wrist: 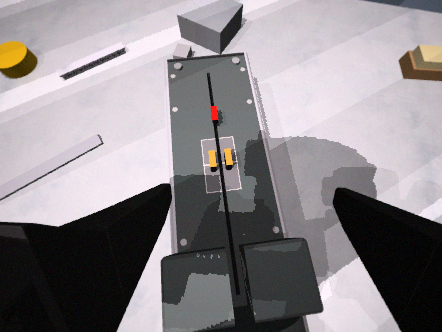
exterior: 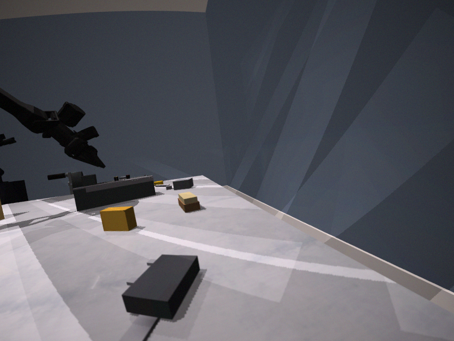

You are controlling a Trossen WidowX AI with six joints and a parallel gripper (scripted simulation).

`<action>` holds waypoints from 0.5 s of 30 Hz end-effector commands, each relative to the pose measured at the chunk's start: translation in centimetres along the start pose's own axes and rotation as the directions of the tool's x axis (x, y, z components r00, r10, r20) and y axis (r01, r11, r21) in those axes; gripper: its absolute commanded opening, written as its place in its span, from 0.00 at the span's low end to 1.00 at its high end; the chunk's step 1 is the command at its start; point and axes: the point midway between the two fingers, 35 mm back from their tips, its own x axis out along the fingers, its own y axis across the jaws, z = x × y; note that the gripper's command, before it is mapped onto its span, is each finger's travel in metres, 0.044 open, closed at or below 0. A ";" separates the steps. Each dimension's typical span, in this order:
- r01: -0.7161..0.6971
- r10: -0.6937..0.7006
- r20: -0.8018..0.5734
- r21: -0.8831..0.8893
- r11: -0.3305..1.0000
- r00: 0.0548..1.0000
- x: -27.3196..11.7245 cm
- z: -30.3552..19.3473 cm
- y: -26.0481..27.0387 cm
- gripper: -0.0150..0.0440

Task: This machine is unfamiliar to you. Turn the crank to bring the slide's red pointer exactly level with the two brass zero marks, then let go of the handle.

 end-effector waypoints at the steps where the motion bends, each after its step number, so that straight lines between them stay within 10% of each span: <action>1: -0.005 0.005 0.011 0.001 1.000 1.000 -0.1 0.1 0.1 1.00; 15: -0.005 0.005 0.009 0.002 1.000 1.000 -1.4 1.5 0.0 1.00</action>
